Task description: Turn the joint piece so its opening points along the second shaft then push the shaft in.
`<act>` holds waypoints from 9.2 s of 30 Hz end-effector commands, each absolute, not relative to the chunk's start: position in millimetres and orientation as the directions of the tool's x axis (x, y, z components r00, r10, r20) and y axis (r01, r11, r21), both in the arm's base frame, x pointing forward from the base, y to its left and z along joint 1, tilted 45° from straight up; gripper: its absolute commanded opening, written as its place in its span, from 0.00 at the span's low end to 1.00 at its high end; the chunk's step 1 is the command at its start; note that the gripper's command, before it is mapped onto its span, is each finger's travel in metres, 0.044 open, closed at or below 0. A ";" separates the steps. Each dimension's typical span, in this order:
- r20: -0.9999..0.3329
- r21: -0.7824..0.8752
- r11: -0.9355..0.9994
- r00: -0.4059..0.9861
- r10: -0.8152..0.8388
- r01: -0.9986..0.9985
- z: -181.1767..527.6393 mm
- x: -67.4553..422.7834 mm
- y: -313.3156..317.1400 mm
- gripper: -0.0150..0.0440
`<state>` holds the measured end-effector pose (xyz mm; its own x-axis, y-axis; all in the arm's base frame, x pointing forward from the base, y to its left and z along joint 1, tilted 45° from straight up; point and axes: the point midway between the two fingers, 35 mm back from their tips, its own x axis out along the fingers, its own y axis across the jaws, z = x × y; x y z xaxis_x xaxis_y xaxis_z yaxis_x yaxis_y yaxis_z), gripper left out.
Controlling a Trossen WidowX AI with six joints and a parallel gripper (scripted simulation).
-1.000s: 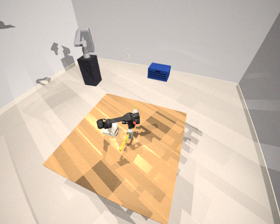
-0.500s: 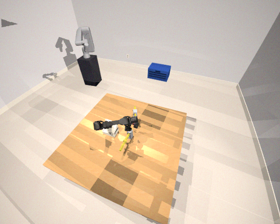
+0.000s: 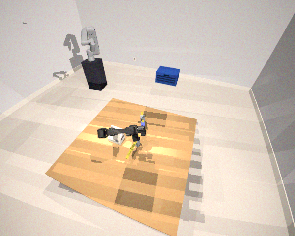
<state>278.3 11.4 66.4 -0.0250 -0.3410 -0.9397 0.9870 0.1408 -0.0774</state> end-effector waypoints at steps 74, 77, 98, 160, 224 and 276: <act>-0.710 -0.389 0.177 -0.172 -0.683 0.904 166.8 244.9 -151.9 1.00; -0.710 -0.331 0.100 -0.178 -0.681 0.938 163.6 244.3 -155.4 1.00; -0.709 -0.064 -0.228 -0.205 -0.675 0.972 147.1 240.1 -172.2 1.00; -0.715 -0.013 -0.184 -0.138 -0.686 0.983 127.9 235.6 -186.2 0.31; -0.713 0.007 -0.158 -0.106 -0.693 0.987 65.1 245.9 -125.0 0.25; -0.712 0.006 -0.157 -0.106 -0.694 0.988 59.1 246.8 -118.5 1.00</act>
